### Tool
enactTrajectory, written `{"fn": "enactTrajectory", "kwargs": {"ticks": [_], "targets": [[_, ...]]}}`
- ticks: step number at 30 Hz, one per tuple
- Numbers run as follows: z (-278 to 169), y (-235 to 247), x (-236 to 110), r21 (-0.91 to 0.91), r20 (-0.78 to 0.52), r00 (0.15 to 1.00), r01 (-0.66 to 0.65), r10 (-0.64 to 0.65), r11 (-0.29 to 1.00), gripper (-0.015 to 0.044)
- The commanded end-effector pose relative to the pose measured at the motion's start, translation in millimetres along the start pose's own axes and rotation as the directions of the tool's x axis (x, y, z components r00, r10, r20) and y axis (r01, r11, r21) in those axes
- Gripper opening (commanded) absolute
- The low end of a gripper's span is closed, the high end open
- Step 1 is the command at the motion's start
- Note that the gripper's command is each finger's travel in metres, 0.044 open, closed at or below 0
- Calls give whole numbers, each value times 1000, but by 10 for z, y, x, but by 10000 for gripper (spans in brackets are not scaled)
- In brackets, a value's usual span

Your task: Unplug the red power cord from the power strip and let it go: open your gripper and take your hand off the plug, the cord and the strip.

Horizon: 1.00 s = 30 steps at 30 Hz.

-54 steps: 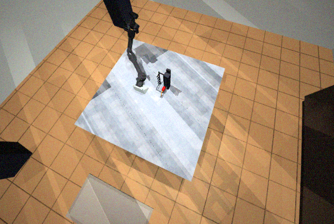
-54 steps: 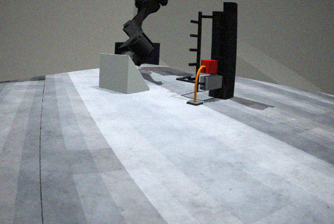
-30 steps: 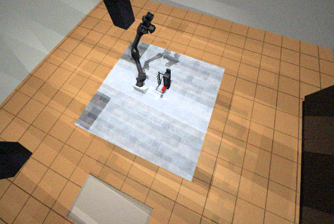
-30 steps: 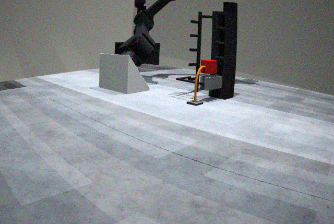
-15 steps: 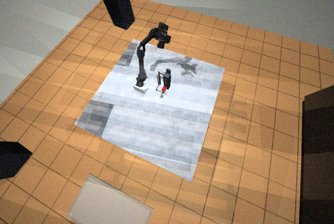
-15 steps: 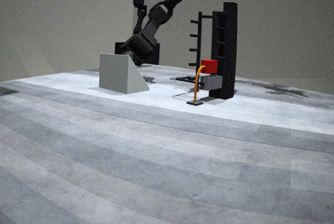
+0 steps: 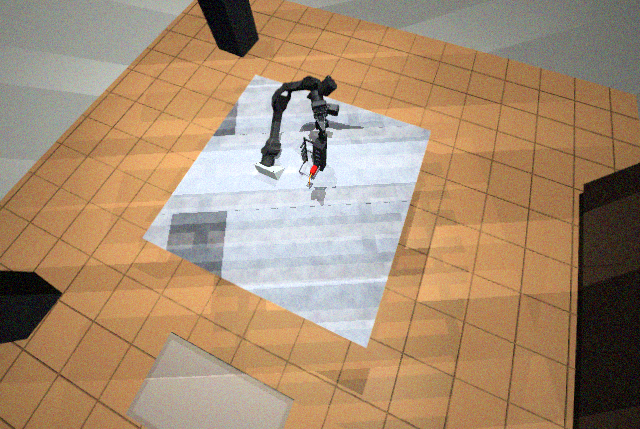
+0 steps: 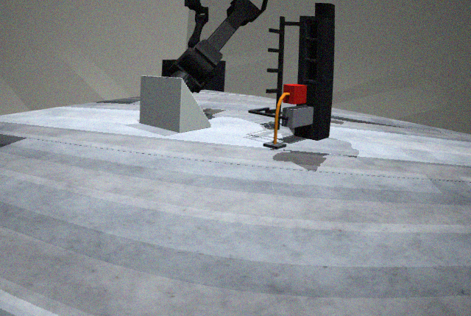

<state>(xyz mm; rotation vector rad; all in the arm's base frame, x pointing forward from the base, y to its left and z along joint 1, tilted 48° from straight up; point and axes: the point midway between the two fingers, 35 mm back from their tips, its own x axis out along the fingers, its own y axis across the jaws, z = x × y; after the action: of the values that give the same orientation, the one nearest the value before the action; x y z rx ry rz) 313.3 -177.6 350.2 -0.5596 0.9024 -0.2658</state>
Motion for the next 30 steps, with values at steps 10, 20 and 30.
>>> {"fn": "enactTrajectory", "kwargs": {"ticks": [10,20,30], "targets": [[-484,1000,1047,659,-150,851,-293,503,692,160],[-976,2203,1185,981,-176,390,144,904,129,160],[-1155,2681,1060,804,-95,111,594,989,11,160]]}}
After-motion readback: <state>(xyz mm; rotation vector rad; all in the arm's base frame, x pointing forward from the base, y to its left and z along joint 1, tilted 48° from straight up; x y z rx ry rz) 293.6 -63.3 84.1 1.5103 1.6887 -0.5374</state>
